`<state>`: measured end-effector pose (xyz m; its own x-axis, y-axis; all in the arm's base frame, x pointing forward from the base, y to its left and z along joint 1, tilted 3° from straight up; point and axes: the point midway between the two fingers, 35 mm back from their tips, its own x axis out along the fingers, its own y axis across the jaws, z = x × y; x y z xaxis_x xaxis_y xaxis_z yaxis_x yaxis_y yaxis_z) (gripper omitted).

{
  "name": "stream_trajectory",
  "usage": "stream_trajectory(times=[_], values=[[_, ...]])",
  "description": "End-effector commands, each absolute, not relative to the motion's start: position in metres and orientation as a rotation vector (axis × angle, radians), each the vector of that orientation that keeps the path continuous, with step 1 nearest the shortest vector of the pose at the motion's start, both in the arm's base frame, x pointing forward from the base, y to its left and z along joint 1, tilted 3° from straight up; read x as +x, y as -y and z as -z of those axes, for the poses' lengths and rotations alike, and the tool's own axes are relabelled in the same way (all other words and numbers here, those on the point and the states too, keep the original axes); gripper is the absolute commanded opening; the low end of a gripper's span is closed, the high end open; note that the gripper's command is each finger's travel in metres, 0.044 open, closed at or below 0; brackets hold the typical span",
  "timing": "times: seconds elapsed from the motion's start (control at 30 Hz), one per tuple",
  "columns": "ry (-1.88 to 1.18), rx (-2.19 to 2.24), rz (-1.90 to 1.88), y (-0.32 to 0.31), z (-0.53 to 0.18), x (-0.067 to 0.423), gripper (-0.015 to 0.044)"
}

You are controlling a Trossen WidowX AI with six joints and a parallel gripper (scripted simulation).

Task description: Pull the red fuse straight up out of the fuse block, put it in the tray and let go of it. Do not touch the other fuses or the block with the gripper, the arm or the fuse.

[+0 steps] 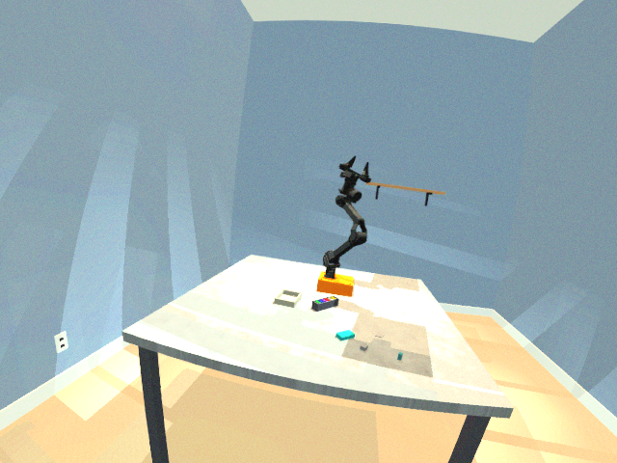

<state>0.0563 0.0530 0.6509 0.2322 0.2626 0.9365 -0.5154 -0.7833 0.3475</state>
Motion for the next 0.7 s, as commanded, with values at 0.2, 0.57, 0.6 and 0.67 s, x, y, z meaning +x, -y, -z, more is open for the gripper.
stream_trajectory(times=[0.2, 0.57, 0.6, 0.67], values=[[0.151, 2.021, -1.897, -0.022, -0.659, 0.01, 0.0216], [-0.265, 2.201, -2.677, 0.087, -0.652, -0.066, 0.0074], [-0.318, 2.202, -2.759, 0.1, -0.649, -0.07, 0.0074], [-0.43, 2.192, -2.923, 0.127, -0.641, -0.075, 0.0074]])
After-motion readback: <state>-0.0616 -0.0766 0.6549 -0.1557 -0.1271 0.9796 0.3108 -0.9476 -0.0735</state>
